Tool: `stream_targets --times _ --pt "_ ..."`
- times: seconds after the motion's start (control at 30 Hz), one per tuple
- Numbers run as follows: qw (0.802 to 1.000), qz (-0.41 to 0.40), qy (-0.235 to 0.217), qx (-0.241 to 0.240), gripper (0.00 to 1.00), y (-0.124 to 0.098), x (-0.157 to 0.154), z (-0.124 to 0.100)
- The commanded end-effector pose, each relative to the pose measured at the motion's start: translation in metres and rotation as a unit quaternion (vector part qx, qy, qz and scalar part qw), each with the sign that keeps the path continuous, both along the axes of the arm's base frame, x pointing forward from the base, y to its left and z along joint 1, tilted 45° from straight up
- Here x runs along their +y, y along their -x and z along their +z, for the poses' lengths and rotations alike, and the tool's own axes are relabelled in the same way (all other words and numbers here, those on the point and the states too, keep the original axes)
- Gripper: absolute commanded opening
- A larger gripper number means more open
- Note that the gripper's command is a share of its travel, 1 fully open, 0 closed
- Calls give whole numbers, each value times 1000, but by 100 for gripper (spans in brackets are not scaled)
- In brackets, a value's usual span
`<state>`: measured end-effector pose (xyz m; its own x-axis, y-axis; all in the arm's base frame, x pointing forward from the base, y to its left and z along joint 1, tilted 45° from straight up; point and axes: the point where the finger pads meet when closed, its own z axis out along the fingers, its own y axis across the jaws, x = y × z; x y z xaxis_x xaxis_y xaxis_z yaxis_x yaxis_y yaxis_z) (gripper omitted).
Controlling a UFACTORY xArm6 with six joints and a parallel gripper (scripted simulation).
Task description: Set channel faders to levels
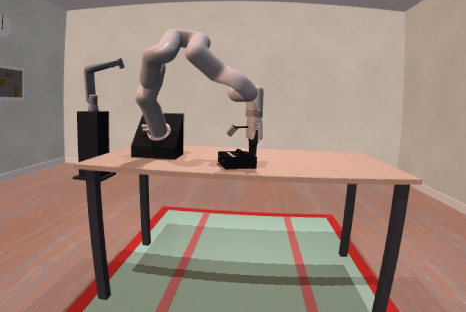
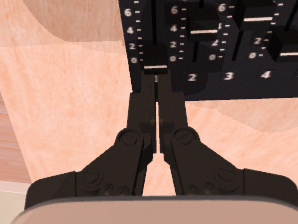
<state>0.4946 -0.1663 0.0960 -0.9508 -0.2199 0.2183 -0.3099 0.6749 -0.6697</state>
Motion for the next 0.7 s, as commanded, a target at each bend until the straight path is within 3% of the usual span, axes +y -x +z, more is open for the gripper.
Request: stream_targets --times 0.0,0.67 --pt "1000 1 0 -2 0 1 0 2" --pt "1000 1 0 -2 0 10 -2 4"
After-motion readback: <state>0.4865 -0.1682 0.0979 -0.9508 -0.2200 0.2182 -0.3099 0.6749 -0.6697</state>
